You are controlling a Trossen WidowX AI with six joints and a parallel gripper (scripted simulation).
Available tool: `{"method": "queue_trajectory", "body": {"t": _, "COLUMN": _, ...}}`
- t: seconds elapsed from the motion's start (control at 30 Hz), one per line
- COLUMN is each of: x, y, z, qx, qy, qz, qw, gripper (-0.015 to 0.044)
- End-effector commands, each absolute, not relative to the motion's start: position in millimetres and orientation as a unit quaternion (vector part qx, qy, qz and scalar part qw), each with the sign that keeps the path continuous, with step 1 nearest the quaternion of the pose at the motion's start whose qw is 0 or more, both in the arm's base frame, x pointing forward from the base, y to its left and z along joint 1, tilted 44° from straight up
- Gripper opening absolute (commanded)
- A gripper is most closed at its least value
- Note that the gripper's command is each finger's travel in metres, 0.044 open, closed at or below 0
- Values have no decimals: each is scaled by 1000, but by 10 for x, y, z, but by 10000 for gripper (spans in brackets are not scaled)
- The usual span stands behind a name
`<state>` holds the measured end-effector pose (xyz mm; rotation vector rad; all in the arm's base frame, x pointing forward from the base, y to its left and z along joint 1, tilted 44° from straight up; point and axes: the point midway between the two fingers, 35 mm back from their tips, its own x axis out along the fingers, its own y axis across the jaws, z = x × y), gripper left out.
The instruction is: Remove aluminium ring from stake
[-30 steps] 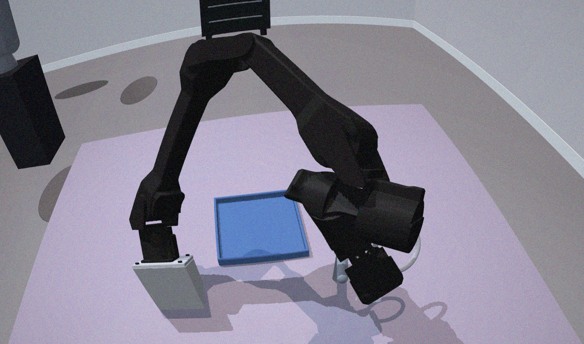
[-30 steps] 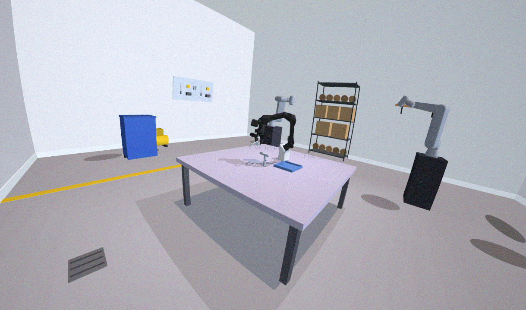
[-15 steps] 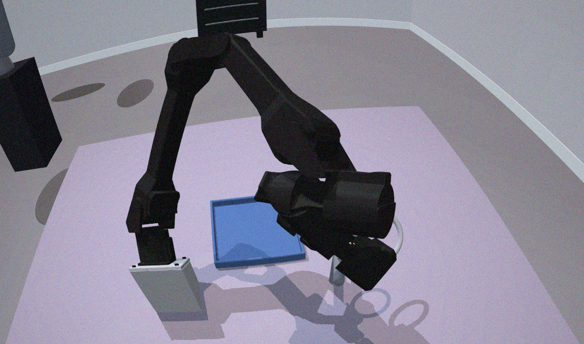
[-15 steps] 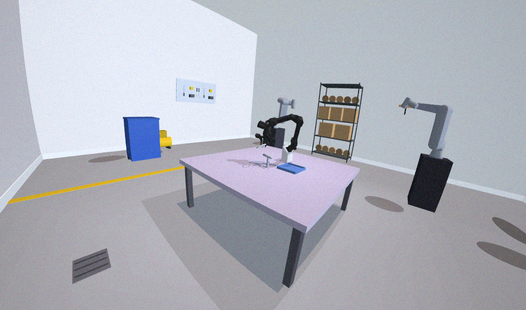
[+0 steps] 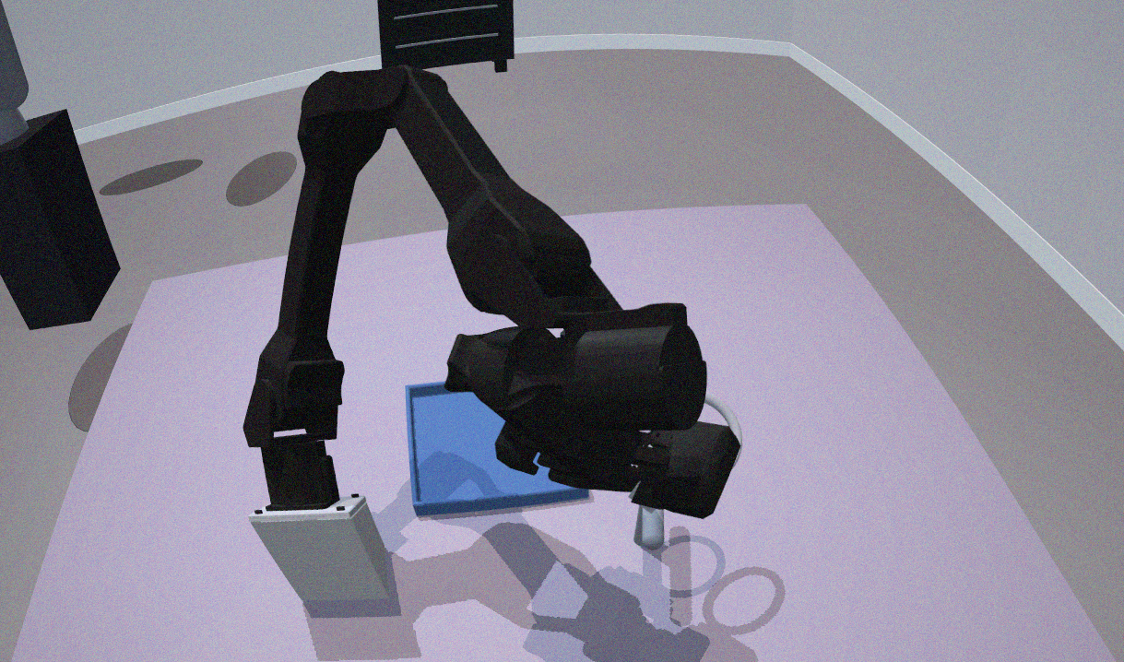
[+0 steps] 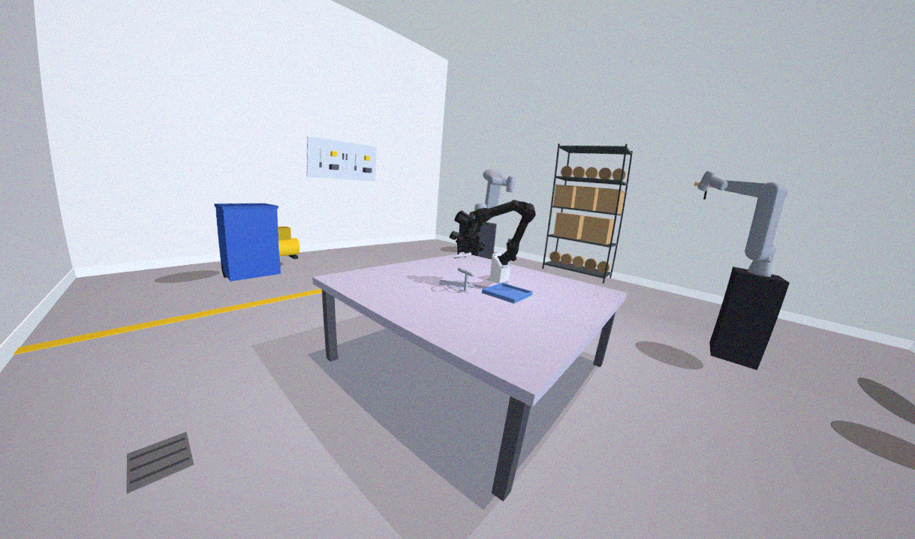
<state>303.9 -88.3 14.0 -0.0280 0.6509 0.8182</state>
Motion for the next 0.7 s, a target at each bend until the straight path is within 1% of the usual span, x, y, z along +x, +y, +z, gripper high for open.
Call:
{"method": "queue_trajectory", "body": {"t": 0.0, "x": 2982, "y": -834, "z": 162, "qx": -51, "qy": 287, "qz": 396, "qw": 871, "gripper": 0}}
{"method": "queue_trajectory", "body": {"t": 0.67, "x": 2714, "y": -623, "z": 224, "qx": -250, "qy": 179, "qz": 404, "qw": 861, "gripper": 0}}
